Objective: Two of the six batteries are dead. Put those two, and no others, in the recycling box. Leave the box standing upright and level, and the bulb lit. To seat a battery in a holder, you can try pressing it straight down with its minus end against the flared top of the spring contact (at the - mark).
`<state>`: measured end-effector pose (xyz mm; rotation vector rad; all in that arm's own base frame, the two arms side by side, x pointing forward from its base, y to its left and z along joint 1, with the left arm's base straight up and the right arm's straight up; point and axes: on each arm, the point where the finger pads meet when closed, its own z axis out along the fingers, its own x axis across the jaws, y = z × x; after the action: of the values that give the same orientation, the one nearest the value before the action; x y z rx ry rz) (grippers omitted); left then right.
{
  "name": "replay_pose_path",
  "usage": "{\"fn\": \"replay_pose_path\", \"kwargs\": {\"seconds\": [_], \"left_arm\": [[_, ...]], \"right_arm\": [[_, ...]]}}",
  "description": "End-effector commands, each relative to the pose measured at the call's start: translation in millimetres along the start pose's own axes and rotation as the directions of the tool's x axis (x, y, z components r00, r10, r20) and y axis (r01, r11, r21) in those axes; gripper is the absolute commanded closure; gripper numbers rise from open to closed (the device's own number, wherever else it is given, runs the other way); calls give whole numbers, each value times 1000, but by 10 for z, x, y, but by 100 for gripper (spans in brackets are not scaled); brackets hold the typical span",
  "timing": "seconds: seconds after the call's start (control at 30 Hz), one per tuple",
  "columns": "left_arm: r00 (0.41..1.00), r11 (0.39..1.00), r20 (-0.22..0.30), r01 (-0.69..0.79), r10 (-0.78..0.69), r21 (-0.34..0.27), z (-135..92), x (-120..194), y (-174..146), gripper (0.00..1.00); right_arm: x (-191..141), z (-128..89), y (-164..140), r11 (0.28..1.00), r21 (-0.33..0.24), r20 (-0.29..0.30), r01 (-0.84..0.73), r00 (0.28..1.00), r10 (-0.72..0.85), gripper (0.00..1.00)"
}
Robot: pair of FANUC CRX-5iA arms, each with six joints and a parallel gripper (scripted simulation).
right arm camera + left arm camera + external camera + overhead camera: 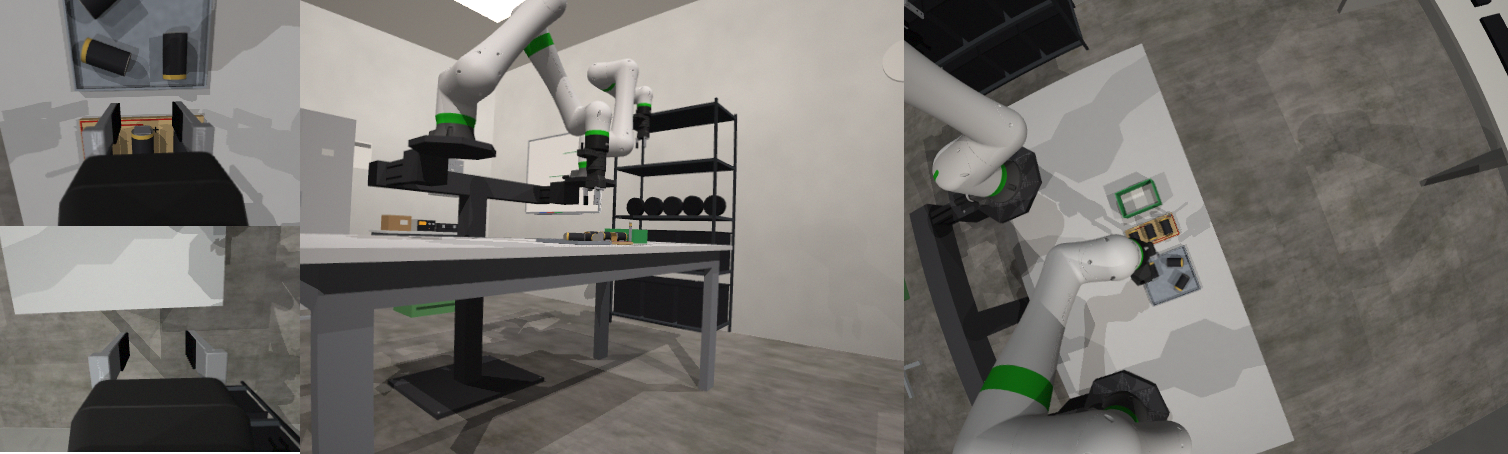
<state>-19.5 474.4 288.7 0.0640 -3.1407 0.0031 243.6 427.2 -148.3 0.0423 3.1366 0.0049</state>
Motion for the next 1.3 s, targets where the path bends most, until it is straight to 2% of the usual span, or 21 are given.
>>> {"fn": "replay_pose_path", "kwargs": {"seconds": [0.0, 0.13, 0.27, 1.13, 1.2, 1.27], "left_arm": [[1000, 1000, 0, 0, 0, -2, -9, -1, 2, 0], [1000, 1000, 0, 0, 0, -2, -9, -1, 2, 0], [1000, 1000, 0, 0, 0, -2, -9, -1, 2, 0], [1000, 1000, 0, 0, 0, -2, -9, -1, 2, 0], [1000, 1000, 0, 0, 0, -2, -9, -1, 2, 0], [1000, 1000, 0, 0, 0, -2, -9, -1, 2, 0]], "right_arm": [[-342, 3, 394, 1000, 1, -4, 1, 1000, -1, 10], [-603, 4, 687, 1000, 1, -4, 1, 1000, -1, 10], [-705, 4, 800, 1000, 1, -4, 1, 1000, -1, 10], [-710, 4, 806, 1000, 1, -4, 1, 1000, -1, 10], [-709, 61, 806, 1000, 1, -4, 1, 1000, -1, 10], [-708, 294, 806, 1000, 1, -4, 1, 1000, -1, 10]]}}
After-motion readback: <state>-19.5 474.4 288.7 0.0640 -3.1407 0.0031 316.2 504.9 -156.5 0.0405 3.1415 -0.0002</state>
